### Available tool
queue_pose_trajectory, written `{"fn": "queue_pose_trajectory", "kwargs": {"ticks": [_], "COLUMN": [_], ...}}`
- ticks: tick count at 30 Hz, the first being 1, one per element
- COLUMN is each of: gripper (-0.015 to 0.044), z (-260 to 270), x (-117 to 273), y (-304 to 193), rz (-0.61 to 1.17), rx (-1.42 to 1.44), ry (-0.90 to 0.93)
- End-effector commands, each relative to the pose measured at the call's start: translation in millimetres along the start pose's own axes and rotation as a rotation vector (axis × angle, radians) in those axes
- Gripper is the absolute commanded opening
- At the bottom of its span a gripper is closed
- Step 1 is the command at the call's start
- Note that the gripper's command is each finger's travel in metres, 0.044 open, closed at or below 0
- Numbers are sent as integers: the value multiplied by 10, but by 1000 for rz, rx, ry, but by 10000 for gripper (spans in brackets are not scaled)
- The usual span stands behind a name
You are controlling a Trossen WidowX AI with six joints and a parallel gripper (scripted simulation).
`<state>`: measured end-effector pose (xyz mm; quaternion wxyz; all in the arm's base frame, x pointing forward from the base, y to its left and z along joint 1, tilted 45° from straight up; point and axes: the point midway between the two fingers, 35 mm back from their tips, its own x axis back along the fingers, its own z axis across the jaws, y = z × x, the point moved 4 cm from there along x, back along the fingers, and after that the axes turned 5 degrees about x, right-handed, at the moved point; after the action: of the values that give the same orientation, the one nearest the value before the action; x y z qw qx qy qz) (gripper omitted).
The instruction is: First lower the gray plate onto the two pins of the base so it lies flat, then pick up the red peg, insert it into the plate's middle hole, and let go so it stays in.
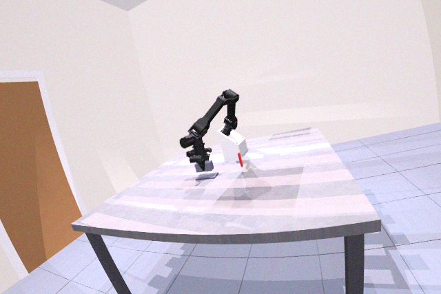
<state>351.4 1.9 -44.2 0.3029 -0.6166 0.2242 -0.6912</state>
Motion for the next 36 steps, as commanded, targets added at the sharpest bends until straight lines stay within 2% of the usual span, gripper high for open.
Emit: {"fn": "queue_pose_trajectory", "kwargs": {"ticks": [1,18,26,36], "gripper": [0,0,0,263], "z": [-28,-31,-9,-9], "x": [-46,-281,-244,-244], "y": [19,16,5,5], "rz": [3,5,-1,-1], "rx": [-14,-15,-2,-2], "ry": [-5,-5,-2,-2]}}
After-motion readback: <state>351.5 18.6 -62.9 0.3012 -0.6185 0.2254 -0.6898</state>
